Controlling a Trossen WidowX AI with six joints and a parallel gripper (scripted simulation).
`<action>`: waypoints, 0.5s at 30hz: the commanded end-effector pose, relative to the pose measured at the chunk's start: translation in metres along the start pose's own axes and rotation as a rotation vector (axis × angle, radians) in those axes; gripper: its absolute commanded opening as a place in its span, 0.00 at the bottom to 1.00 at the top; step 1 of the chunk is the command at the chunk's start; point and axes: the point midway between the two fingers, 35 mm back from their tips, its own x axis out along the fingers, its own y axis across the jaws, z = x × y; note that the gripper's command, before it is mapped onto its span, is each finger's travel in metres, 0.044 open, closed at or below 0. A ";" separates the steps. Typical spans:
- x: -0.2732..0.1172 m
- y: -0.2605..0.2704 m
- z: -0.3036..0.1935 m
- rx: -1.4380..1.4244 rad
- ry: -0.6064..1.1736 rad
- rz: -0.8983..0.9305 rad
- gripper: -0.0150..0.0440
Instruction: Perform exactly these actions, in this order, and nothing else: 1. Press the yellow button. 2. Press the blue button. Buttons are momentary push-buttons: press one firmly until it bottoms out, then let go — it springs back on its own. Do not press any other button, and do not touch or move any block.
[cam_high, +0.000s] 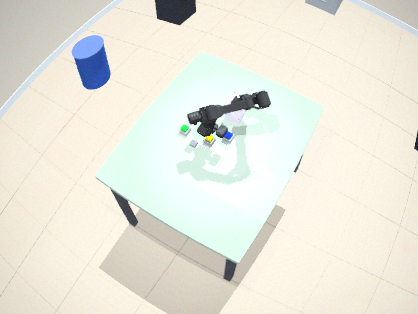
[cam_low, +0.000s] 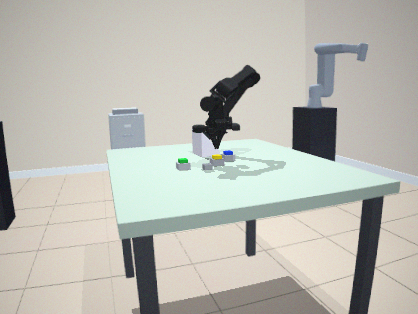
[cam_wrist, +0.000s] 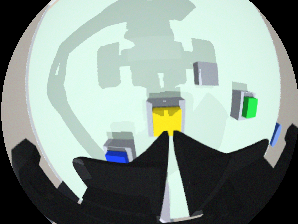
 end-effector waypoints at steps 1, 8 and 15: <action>0.002 0.000 0.000 0.004 -0.001 0.003 0.29; 0.013 0.000 0.001 0.004 -0.001 0.003 0.29; 0.024 0.000 0.001 0.004 -0.001 0.003 0.29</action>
